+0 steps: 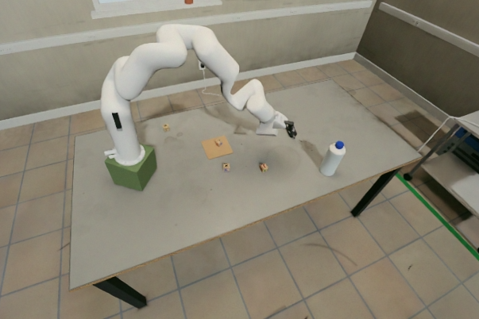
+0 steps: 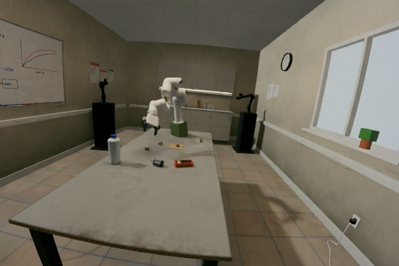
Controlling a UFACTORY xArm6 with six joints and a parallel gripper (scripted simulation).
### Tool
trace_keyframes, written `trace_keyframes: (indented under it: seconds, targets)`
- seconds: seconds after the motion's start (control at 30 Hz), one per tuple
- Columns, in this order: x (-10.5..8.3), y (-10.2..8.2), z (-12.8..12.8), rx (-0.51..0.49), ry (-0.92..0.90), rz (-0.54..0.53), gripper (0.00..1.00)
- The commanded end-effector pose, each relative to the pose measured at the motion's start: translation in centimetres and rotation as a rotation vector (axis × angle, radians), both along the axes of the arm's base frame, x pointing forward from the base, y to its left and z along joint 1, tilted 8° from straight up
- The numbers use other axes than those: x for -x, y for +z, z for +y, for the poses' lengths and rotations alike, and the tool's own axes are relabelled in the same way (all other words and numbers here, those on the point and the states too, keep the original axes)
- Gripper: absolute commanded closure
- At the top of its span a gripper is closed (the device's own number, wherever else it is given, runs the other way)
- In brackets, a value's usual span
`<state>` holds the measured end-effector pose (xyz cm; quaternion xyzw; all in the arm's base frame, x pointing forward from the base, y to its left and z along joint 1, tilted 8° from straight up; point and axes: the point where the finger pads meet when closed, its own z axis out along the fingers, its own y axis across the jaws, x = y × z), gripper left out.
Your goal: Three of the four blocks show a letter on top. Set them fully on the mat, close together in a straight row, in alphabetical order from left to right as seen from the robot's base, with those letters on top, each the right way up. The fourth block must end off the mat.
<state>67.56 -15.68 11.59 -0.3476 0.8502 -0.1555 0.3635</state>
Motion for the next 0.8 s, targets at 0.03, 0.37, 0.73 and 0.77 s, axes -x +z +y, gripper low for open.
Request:
trace_keyframes:
  seconds: [0.03, 0.37, 0.73, 0.77]
  targets:
    - [-0.5, 0.2, 0.8, -0.042, 0.034, 0.086, 0.0]
    - [-0.6, -0.3, 2.2, -0.077, 0.067, 0.151, 0.0]
    - [0.2, -1.4, 3.4, -0.102, 0.085, 0.26, 0.0]
    - [0.3, -1.6, 3.5, -0.103, 0.085, 0.272, 0.0]
